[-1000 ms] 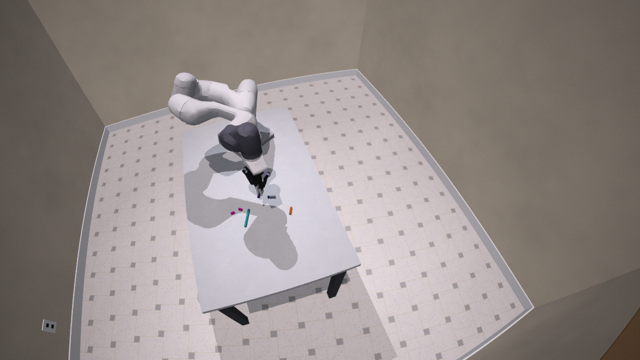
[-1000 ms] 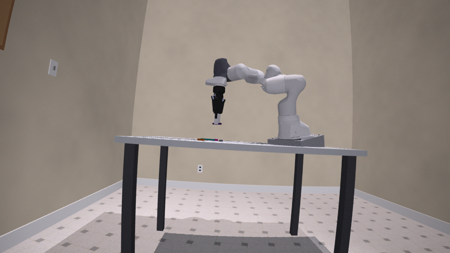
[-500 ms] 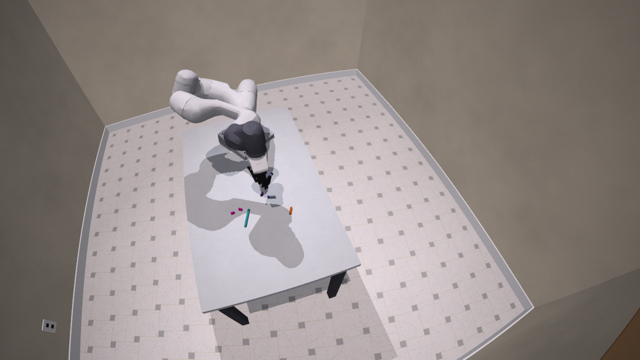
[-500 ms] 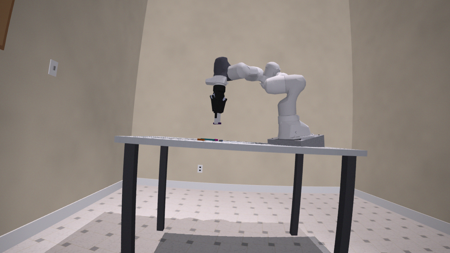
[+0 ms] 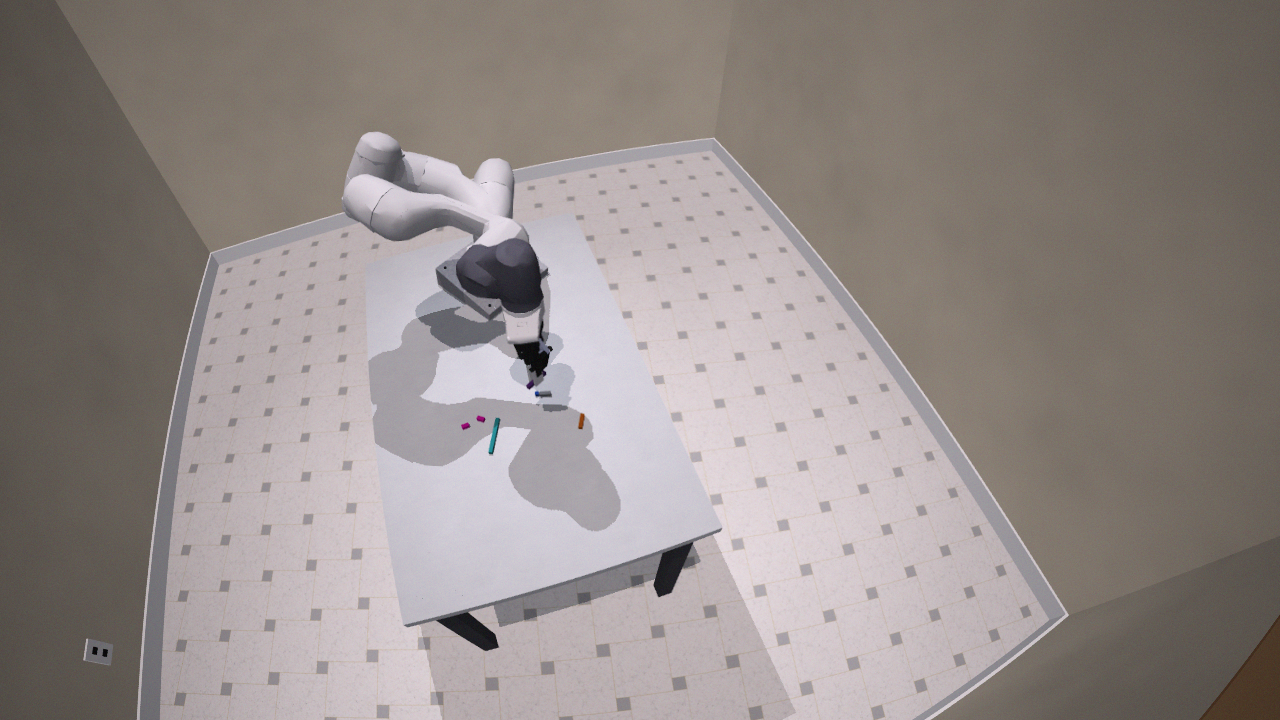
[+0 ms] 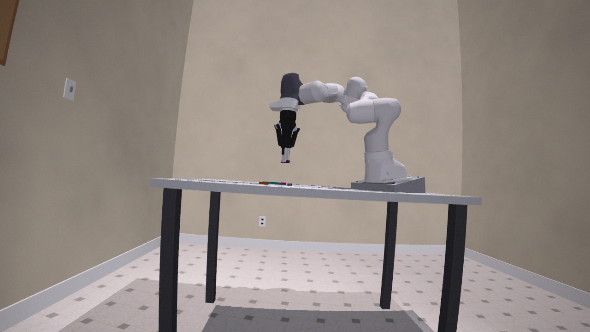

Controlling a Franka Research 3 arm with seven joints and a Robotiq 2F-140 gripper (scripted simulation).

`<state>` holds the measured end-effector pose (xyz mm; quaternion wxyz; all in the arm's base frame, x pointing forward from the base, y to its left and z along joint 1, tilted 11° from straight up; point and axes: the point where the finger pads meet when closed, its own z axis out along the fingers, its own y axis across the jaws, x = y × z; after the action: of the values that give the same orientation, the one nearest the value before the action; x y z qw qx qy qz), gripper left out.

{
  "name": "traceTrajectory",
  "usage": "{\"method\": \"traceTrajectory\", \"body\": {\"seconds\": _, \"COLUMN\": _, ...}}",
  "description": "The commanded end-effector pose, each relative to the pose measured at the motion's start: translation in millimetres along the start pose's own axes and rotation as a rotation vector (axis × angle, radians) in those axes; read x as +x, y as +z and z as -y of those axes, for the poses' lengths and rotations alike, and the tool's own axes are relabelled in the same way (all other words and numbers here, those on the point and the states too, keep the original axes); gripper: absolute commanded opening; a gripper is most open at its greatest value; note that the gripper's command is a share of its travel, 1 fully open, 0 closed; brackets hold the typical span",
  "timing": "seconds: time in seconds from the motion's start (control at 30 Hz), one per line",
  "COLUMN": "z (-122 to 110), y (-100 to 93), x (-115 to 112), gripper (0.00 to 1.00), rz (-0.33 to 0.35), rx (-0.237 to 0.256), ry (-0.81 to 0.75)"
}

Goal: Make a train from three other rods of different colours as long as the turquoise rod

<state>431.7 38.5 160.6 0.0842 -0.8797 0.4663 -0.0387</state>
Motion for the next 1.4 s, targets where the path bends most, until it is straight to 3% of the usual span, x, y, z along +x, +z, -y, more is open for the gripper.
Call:
{"method": "traceTrajectory", "body": {"seconds": 0.0, "z": 5.7, "y": -1.1, "x": -7.8, "gripper": 0.03, "rz": -0.002, "rx": 0.009, "ry": 0.167}}
{"method": "traceTrajectory", "body": {"seconds": 1.37, "z": 21.0, "y": 2.4, "x": -58.1, "gripper": 0.03, "rz": -0.007, "rx": 0.003, "ry": 0.761}}
